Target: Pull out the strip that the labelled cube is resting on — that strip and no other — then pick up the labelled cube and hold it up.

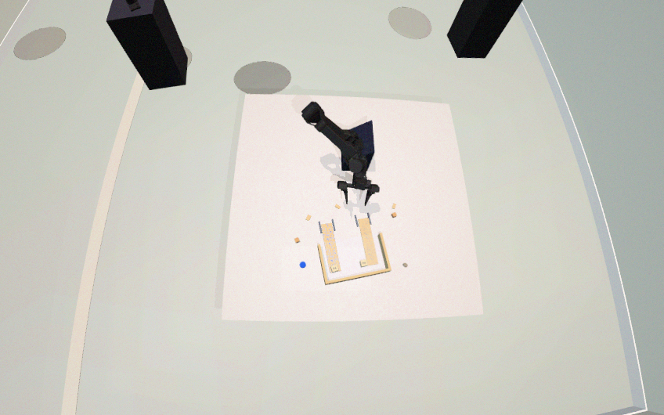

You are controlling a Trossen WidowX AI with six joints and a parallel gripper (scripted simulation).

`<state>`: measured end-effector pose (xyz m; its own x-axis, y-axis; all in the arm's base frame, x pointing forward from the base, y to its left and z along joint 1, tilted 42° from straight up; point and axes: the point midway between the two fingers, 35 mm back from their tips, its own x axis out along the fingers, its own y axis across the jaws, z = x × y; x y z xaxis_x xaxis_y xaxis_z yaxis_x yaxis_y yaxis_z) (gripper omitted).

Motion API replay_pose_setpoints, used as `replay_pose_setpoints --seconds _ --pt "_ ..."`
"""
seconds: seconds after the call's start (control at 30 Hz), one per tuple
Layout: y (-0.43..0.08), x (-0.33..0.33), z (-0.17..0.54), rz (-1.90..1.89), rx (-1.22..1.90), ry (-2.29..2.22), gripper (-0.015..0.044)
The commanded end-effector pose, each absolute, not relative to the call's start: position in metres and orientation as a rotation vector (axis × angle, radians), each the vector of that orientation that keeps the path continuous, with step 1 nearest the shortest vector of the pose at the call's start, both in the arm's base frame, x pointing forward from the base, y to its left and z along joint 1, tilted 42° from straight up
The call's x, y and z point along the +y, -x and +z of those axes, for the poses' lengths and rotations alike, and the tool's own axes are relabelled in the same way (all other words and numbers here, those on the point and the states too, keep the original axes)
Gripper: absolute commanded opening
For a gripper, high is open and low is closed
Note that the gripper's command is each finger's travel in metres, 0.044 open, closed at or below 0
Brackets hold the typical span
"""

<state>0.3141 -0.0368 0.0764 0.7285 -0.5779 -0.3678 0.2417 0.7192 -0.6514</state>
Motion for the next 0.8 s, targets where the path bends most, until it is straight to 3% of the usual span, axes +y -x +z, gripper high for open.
replay_pose_setpoints --seconds 0.0,0.13,0.63,0.77 --pt "-0.311 -0.038 0.073 -0.489 0.603 0.614 0.04" --pt "-0.311 -0.038 0.073 -0.489 0.603 0.614 0.04" --pt "-0.371 -0.124 0.064 -0.566 1.138 0.642 0.0006" --pt "-0.376 -0.154 0.065 -0.585 1.298 0.621 0.0"
